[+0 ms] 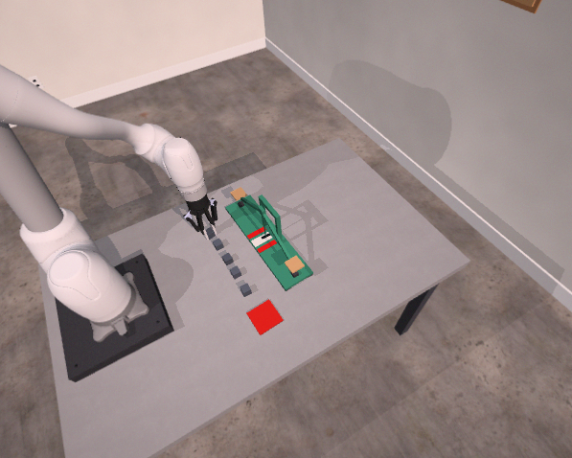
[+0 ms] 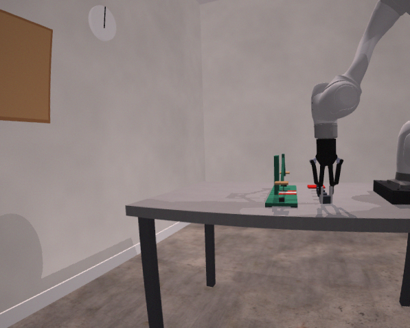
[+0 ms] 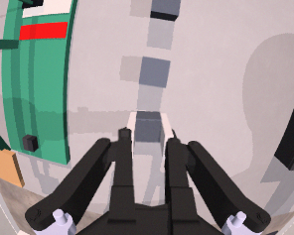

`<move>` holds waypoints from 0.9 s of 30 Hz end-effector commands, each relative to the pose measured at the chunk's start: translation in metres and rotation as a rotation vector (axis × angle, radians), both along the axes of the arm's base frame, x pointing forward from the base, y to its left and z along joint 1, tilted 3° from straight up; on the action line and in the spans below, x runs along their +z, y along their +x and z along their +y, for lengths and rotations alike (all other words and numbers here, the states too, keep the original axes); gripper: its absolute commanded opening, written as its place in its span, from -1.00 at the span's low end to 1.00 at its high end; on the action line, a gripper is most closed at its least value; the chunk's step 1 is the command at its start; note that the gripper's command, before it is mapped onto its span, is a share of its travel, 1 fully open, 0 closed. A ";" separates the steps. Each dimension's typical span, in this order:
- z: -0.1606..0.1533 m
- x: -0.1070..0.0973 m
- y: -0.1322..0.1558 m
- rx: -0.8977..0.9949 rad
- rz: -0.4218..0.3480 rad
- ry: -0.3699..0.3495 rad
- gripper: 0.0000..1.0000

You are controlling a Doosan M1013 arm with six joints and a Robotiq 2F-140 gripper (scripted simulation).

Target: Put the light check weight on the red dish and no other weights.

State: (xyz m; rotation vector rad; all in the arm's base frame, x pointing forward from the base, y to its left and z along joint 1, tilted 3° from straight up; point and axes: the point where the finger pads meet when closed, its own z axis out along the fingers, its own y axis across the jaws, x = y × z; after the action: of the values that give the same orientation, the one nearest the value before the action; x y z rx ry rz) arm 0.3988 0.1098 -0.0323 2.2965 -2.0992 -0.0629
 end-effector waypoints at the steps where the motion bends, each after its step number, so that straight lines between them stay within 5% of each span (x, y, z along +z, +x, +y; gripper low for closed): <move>1: 0.000 0.000 0.000 0.000 0.000 0.000 -0.51; 19: 0.000 0.007 0.000 0.000 0.000 0.000 -0.51; 27: 0.000 0.044 0.002 0.000 0.000 0.000 -0.51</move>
State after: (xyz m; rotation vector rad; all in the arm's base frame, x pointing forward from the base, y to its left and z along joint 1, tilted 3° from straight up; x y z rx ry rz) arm 0.4004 0.1097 -0.0007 2.2966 -2.0993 -0.0626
